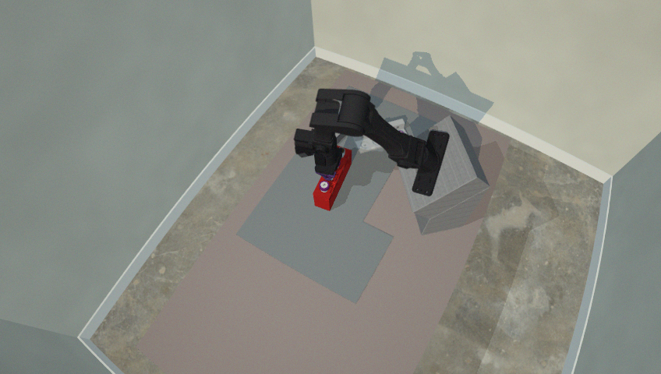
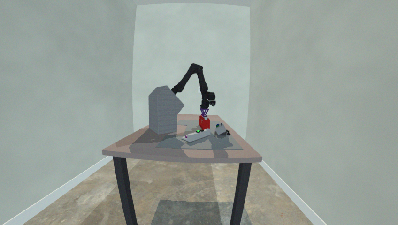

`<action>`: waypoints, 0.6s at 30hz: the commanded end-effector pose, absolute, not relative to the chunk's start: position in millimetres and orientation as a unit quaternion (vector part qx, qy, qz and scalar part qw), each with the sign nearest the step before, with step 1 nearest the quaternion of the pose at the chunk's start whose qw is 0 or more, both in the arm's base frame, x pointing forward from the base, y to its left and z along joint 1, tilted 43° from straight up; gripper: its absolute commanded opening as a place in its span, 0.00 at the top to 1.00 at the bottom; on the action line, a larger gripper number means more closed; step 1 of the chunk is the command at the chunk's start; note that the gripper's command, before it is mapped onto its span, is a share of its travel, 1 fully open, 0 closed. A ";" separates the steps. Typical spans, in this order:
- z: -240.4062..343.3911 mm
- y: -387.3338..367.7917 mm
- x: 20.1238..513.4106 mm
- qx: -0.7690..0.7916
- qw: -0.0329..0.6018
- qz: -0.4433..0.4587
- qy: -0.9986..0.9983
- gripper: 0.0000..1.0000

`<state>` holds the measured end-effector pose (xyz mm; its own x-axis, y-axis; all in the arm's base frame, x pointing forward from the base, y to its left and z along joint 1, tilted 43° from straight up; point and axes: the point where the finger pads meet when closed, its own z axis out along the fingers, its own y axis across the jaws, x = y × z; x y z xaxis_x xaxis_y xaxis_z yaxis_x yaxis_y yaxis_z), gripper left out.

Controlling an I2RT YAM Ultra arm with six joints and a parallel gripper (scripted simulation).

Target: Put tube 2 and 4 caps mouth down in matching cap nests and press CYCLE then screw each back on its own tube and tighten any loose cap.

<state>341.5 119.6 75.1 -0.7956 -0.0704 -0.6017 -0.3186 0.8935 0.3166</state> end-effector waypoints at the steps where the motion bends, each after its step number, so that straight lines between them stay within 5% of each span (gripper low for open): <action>1: 79.2 118.7 342.4 -0.193 0.326 0.175 0.909 0.51; 18: 78.7 118.6 341.8 -0.453 0.363 0.071 0.811 0.51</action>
<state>340.9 119.5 74.4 -0.4555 -0.5842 -0.6717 -0.7267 0.6798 -0.0984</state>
